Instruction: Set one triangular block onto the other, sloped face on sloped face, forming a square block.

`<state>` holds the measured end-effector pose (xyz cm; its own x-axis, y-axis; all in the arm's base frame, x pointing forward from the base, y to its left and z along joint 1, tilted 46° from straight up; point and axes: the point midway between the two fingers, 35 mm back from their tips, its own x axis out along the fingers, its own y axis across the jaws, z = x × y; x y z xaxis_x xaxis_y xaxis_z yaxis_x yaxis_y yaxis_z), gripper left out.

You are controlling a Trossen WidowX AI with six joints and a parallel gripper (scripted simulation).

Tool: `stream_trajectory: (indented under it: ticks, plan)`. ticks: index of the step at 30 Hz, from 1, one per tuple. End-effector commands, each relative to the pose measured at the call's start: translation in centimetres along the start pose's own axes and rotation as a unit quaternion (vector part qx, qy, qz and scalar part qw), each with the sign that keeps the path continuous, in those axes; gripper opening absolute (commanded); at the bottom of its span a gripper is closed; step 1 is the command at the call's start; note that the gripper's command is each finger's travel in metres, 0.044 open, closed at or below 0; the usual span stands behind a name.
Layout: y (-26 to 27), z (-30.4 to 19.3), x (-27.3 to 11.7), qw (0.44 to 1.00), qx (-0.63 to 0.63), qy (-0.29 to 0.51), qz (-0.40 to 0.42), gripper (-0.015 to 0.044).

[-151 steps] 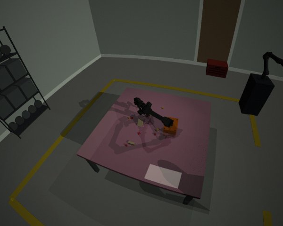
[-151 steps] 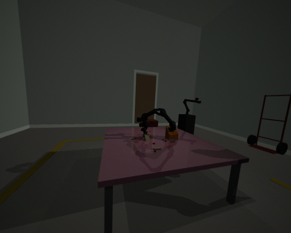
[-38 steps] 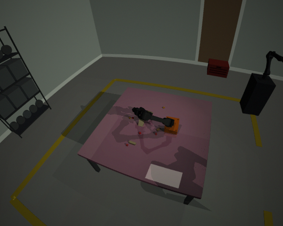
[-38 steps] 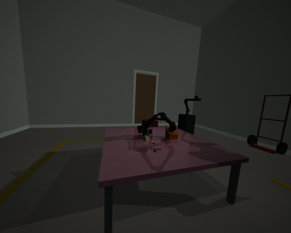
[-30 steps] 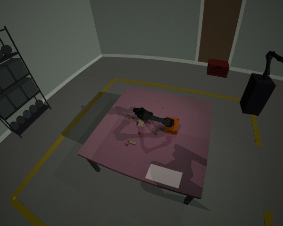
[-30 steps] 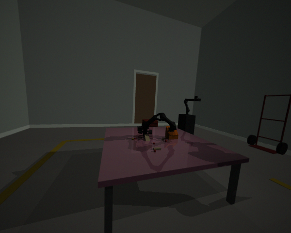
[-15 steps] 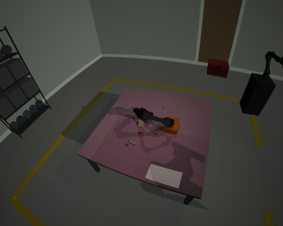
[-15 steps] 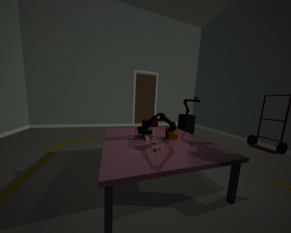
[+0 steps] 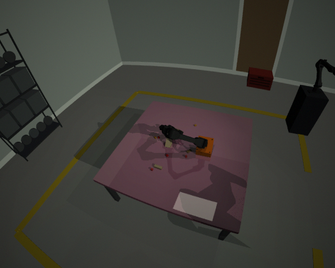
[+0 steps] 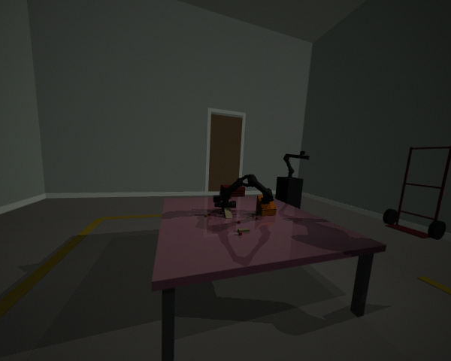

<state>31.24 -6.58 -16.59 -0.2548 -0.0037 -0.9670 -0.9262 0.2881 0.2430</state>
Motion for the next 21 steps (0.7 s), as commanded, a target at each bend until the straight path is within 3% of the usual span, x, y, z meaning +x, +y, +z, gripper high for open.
stream_trajectory:
  ticks: [1,21]
  plan:
    - [0.0,-0.8,-0.1,0.999,0.003,-0.046,-0.001,0.0000]
    - [-0.1,-4.9,0.4,0.954,0.003,-0.299,-0.002,0.0000]
